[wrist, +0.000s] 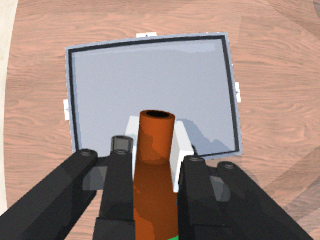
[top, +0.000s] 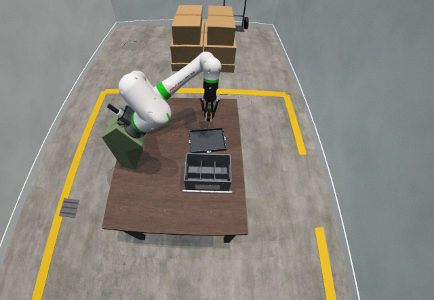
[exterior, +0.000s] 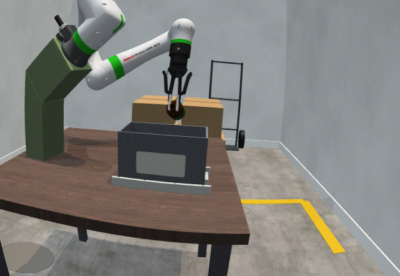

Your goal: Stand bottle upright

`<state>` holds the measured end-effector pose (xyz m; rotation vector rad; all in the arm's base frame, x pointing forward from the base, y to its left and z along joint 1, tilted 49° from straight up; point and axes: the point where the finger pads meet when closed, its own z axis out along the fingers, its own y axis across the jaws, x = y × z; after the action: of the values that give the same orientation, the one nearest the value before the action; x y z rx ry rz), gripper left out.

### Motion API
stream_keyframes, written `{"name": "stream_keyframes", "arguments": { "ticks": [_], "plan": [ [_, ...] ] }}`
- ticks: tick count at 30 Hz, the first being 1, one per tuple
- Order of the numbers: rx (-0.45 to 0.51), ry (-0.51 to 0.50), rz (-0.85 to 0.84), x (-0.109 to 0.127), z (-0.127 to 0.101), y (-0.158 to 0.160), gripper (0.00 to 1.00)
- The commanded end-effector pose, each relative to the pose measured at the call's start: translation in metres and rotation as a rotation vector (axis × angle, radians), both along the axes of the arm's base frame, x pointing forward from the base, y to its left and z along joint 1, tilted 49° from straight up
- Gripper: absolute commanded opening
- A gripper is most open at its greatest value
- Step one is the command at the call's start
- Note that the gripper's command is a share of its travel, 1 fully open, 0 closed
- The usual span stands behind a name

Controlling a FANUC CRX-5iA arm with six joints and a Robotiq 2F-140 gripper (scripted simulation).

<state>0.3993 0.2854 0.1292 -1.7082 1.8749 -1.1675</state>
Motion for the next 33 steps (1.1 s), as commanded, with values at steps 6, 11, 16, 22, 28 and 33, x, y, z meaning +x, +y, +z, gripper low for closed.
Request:
{"name": "stream_keyframes", "arguments": {
  "ticks": [6,11,16,22,28,33],
  "plan": [
    [-0.028,-0.004,-0.032,-0.0002,0.0002,0.0011,0.0],
    [-0.034,-0.005,-0.039,-0.0003,0.0003,0.0013,0.0],
    [-0.039,-0.006,-0.044,-0.0003,0.0003,0.0015,0.0],
    [-0.039,-0.006,-0.044,-0.0003,0.0003,0.0015,0.0],
    [-0.039,-0.006,-0.044,-0.0003,0.0003,0.0015,0.0],
    [-0.039,-0.006,-0.044,-0.0003,0.0003,0.0015,0.0]
  ]
}}
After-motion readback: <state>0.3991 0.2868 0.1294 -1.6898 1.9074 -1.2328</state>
